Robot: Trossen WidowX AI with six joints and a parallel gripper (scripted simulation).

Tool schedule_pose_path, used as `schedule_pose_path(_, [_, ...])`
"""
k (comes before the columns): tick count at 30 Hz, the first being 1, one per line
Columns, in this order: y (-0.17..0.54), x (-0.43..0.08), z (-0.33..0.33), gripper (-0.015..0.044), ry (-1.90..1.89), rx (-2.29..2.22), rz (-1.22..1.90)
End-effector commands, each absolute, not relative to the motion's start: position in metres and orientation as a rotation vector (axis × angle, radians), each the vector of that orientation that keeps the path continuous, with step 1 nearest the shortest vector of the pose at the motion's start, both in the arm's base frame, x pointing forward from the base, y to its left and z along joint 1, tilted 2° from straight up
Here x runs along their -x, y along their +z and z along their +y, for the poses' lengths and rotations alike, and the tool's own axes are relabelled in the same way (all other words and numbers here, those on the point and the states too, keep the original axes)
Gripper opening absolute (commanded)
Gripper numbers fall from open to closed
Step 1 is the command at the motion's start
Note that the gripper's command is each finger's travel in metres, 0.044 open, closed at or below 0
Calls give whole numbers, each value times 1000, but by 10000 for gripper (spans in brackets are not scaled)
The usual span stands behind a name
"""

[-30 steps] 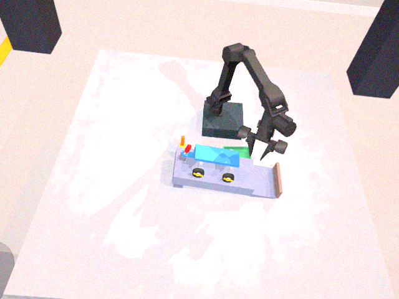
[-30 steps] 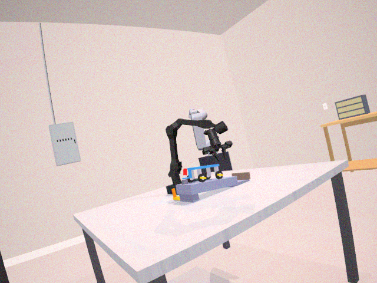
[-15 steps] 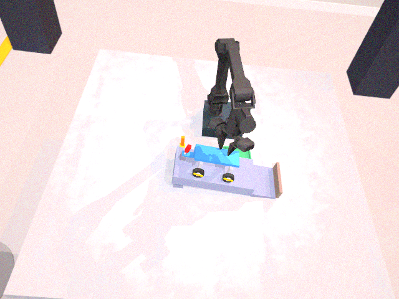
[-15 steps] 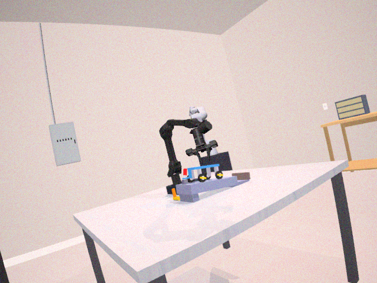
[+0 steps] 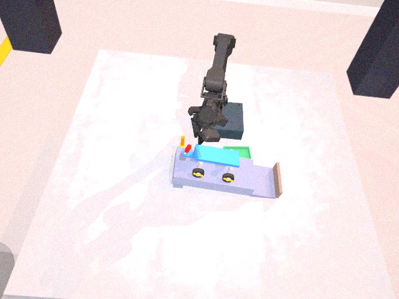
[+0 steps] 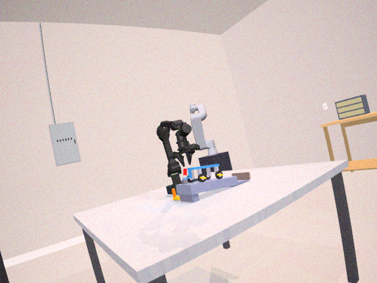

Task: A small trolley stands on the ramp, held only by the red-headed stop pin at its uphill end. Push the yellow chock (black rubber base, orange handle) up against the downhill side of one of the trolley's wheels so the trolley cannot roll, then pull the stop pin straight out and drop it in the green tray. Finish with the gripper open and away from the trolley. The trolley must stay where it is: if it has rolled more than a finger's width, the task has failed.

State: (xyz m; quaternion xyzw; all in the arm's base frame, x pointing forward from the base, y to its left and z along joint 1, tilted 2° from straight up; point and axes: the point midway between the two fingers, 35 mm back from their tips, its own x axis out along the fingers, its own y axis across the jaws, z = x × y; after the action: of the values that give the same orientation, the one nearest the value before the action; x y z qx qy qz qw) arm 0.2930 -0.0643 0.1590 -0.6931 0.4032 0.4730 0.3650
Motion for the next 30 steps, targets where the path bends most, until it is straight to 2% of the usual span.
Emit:
schedule_pose_path(1, [158,-277,-87,190,1157,1687,1100])
schedule_pose_path(17, [108,-193,-133,190,1230,1288,1222])
schedule_pose_path(30, [77,-191,-136,190,1231,1272,1223])
